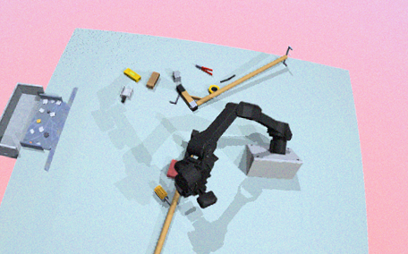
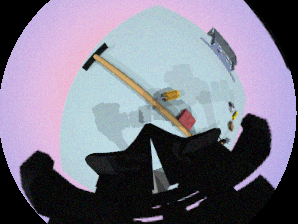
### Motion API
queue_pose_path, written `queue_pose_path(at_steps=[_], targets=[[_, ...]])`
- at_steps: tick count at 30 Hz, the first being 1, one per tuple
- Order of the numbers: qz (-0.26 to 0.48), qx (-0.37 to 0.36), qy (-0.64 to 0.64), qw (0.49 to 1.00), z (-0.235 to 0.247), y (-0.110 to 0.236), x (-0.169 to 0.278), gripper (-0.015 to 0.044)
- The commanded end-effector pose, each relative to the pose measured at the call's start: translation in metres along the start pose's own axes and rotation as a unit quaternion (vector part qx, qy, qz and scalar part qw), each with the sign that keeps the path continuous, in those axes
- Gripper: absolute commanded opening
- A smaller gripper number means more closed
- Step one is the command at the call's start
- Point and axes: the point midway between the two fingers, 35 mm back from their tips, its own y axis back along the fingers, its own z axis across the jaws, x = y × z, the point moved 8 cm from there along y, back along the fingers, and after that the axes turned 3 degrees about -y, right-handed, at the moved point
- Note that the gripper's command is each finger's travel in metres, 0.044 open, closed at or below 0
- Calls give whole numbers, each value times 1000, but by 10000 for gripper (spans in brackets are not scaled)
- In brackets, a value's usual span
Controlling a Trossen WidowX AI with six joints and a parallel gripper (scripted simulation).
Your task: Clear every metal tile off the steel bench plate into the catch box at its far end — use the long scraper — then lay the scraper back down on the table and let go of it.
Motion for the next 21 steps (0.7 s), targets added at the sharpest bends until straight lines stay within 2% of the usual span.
queue_pose_path(at_steps=[1, 21], targets=[[2, 2, 3, 1000, 0, -11, 1, 0], [2, 3, 3, 1000, -1, -54, 6, 0]])
